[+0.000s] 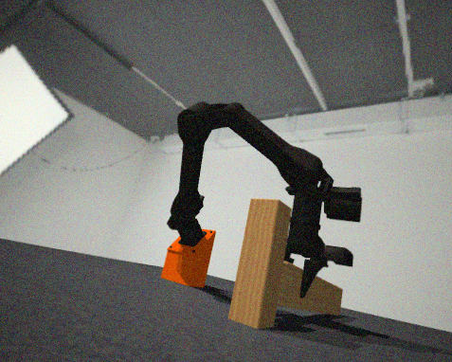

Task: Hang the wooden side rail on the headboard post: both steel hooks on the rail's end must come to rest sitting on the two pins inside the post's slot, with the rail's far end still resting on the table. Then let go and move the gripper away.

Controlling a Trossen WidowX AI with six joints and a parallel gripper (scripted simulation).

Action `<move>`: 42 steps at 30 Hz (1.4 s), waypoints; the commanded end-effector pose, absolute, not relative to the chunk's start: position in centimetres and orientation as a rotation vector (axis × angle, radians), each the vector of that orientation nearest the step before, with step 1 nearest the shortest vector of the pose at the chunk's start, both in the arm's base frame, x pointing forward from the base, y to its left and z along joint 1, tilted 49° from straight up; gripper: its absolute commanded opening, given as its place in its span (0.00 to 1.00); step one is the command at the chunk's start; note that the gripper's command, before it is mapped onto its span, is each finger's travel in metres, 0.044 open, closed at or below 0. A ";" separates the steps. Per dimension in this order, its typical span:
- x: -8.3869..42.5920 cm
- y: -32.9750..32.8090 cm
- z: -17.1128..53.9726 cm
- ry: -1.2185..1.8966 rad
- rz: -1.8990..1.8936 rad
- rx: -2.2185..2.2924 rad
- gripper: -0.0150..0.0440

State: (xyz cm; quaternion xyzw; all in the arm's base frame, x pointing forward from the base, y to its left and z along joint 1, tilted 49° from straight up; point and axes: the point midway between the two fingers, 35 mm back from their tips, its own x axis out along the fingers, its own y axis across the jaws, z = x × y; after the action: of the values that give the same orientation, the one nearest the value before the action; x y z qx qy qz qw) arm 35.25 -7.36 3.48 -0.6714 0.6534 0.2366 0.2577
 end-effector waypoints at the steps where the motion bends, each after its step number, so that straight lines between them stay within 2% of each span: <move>1: 35.4 -7.2 3.7 1.763 0.640 -1.831 0.25; 42: 35.4 -7.5 4.1 1.763 0.640 -1.831 0.25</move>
State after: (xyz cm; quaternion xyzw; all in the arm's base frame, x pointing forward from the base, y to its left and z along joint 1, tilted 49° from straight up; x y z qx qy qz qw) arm 35.27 -7.64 3.79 -0.6716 0.6530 0.2370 0.2576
